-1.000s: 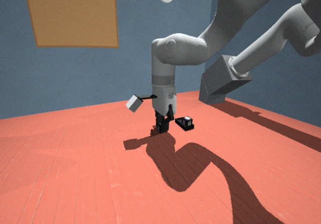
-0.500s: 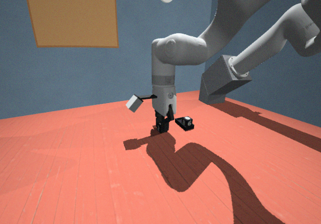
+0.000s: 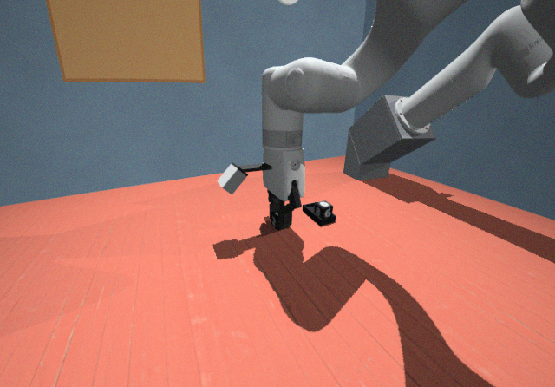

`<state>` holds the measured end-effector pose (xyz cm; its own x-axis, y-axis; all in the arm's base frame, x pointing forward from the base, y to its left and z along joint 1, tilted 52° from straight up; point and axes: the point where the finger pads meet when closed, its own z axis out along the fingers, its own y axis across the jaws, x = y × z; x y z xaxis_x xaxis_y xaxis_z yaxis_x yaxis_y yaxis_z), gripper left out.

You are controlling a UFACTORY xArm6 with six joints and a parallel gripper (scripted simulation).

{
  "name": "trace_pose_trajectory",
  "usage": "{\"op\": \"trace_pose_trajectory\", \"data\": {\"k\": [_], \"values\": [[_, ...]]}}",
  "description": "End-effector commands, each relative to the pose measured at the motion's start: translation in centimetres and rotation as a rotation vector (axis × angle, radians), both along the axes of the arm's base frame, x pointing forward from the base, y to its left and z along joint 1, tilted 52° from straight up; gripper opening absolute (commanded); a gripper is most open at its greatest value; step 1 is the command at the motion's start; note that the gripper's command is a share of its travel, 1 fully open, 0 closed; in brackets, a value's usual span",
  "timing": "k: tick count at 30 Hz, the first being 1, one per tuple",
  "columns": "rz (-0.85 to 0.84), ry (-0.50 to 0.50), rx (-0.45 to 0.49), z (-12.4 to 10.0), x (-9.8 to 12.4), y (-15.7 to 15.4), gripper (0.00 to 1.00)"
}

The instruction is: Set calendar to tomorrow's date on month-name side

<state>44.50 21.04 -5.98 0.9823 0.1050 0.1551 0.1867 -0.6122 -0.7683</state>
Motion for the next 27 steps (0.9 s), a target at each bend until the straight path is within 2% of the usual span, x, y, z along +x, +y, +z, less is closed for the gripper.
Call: {"op": "trace_pose_trajectory", "data": {"k": [1, 8, 9, 11, 12, 16, 17, 19, 20, 22, 23, 27], "values": [[-0.002, -0.002, 0.0, 0.07, 0.11, -0.08, 0.29], [-0.002, -0.002, 0.0, 0.07, 0.11, -0.08, 0.29], [-0.002, -0.002, 0.0, 0.07, 0.11, -0.08, 0.33], [-0.002, -0.002, 0.0, 0.07, 0.11, -0.08, 0.33], [-0.002, -0.002, 0.0, 0.07, 0.11, -0.08, 0.37], [-0.002, -0.002, 0.0, 0.07, 0.11, -0.08, 0.37], [-0.002, -0.002, 0.0, 0.07, 0.11, -0.08, 0.41], [-0.002, -0.002, 0.0, 0.07, 0.11, -0.08, 0.41], [-0.002, -0.002, 0.0, 0.07, 0.11, -0.08, 0.45], [-0.002, -0.002, 0.0, 0.07, 0.11, -0.08, 0.45], [-0.002, -0.002, 0.0, 0.07, 0.11, -0.08, 0.49], [-0.002, -0.002, 0.0, 0.07, 0.11, -0.08, 0.49]]}}
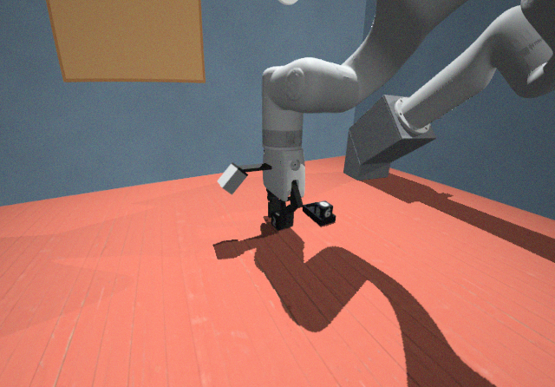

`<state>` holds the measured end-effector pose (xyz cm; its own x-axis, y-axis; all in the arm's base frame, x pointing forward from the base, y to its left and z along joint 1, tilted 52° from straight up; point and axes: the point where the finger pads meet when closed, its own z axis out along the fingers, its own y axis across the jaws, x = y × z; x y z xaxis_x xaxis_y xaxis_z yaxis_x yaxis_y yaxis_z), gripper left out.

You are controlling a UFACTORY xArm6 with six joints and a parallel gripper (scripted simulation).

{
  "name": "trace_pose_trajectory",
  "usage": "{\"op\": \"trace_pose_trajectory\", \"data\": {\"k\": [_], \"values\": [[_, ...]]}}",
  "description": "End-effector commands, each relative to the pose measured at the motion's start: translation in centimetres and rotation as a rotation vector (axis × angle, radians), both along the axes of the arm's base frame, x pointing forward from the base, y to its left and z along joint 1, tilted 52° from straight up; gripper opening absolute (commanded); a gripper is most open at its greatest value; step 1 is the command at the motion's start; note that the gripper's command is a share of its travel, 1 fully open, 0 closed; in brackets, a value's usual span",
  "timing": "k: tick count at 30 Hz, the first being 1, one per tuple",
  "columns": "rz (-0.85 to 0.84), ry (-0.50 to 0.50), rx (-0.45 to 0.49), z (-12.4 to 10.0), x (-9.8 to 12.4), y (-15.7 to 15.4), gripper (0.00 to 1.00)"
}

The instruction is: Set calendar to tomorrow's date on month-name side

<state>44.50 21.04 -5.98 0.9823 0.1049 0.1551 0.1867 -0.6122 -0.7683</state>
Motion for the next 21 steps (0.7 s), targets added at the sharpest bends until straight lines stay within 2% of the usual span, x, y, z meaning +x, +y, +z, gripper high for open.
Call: {"op": "trace_pose_trajectory", "data": {"k": [1, 11, 21], "values": [[-0.002, -0.002, 0.0, 0.1, 0.1, -0.1, 0.49], [-0.002, -0.002, 0.0, 0.3, 0.1, -0.3, 0.49], [-0.002, -0.002, 0.0, 2.2, 0.1, -2.8, 0.49]]}}
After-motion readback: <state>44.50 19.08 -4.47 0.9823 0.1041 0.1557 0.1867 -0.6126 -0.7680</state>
